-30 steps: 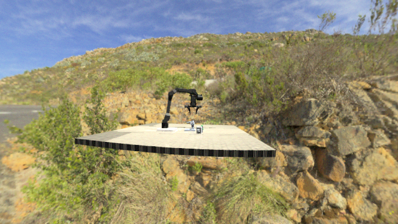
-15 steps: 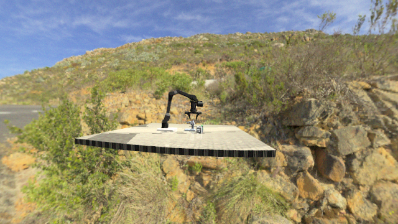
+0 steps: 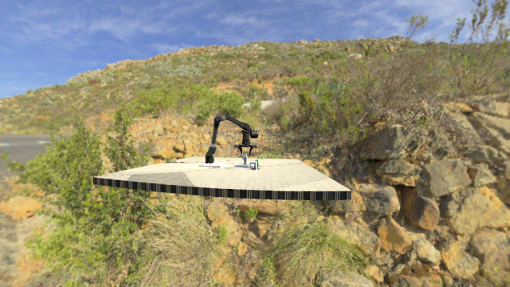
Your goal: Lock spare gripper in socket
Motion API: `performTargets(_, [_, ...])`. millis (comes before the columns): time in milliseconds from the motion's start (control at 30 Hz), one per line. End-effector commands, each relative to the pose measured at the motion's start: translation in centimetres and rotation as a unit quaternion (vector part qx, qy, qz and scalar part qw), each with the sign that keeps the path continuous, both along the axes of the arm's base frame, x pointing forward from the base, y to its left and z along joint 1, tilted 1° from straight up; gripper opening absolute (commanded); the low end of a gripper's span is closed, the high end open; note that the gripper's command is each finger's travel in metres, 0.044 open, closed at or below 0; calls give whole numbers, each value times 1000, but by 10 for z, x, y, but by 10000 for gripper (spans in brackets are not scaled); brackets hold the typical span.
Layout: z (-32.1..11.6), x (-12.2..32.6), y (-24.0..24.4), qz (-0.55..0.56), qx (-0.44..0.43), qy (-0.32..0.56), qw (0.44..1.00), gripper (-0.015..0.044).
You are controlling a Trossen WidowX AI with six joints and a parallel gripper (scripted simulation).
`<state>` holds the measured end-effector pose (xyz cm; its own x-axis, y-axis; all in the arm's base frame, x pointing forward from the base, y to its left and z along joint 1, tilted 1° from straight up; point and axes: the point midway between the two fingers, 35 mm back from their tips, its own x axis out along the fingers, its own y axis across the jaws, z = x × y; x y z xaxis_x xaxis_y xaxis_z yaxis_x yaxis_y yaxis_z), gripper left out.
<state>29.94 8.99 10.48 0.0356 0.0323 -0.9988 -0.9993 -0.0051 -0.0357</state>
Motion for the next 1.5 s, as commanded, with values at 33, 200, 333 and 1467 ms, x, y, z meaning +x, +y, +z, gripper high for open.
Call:
performTargets(33, [-10,-1,0,-1,-3,3,1000,300])
performTargets(200, [-18,-1,0,-1,-3,3,1000,300])
performTargets(333, [-24,-1,0,-1,-3,3,1000,300])
performTargets(1467, [-38,-3,1,0,2,4,1000,0])
